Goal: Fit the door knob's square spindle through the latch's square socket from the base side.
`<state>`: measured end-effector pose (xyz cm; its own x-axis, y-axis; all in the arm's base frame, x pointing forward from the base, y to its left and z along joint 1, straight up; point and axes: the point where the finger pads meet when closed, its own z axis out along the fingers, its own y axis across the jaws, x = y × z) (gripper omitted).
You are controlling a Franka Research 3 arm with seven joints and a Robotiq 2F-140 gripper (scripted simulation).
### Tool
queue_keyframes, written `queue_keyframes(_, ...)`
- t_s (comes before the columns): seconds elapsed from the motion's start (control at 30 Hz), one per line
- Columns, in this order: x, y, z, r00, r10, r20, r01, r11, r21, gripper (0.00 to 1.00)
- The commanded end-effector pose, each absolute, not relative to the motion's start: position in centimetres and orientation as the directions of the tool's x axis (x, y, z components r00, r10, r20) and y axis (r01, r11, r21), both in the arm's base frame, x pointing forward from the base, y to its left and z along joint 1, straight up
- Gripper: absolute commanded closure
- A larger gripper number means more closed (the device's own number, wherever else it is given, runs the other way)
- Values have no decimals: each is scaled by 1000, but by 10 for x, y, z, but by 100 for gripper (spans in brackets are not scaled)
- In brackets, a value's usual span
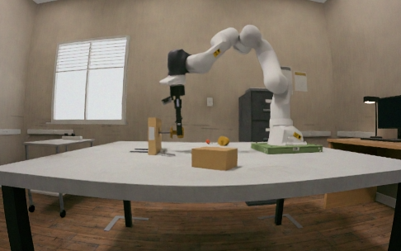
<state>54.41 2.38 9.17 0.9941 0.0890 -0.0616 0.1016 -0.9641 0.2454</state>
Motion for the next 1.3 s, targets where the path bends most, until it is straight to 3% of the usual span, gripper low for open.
queue_keyframes(0.0,547,23,93,994,95,-60,107,-962,250,58)
queue_keyframes(1.27,554,23,93,994,93,-60,105,-963,250,58)
